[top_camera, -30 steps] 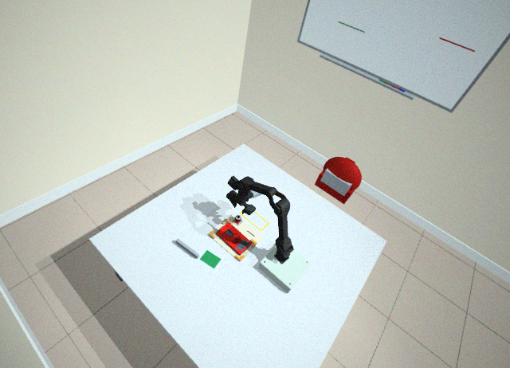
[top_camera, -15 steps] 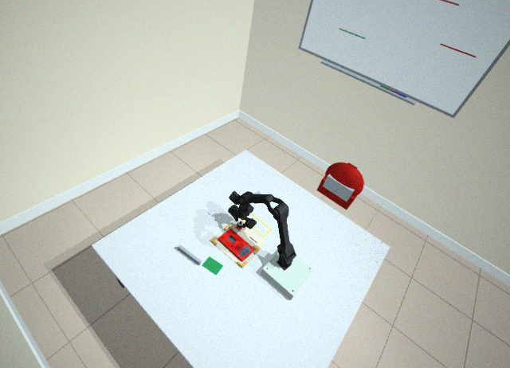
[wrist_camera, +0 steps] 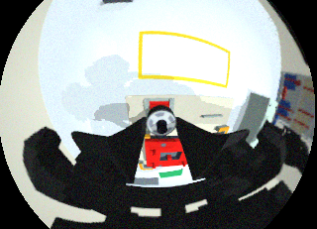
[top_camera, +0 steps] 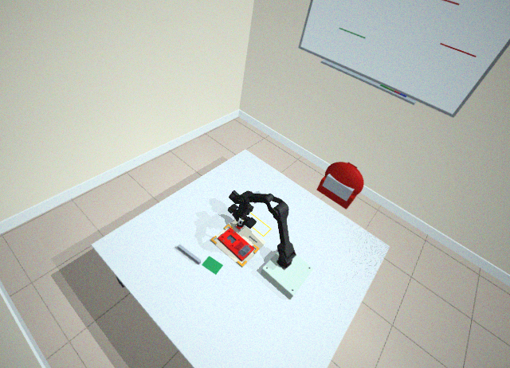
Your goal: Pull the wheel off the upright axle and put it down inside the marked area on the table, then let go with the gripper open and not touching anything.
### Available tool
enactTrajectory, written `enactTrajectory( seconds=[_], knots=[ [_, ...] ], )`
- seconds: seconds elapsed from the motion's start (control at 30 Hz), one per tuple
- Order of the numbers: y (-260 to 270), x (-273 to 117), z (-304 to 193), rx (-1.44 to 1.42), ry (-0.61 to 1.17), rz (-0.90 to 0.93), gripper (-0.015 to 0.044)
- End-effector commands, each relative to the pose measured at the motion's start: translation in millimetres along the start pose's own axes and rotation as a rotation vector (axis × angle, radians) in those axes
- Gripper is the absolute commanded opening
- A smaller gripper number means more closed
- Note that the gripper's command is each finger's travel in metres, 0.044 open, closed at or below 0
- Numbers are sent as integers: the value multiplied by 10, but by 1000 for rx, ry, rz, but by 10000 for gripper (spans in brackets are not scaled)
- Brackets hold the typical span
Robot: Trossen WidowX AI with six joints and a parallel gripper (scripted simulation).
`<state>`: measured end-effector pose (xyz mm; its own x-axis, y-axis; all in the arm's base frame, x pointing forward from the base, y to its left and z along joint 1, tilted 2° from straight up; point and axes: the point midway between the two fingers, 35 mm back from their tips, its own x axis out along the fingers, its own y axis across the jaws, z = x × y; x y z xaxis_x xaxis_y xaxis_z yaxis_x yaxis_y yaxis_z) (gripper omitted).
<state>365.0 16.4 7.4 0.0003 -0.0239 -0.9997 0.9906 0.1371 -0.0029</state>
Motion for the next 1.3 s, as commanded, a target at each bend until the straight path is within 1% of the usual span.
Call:
enactTrajectory(
  seconds=[0.0,1.27],
  knots=[
    [0,-8,0,0,0,-1,4],
    [5,-133,1,0,2,2,0]
  ],
)
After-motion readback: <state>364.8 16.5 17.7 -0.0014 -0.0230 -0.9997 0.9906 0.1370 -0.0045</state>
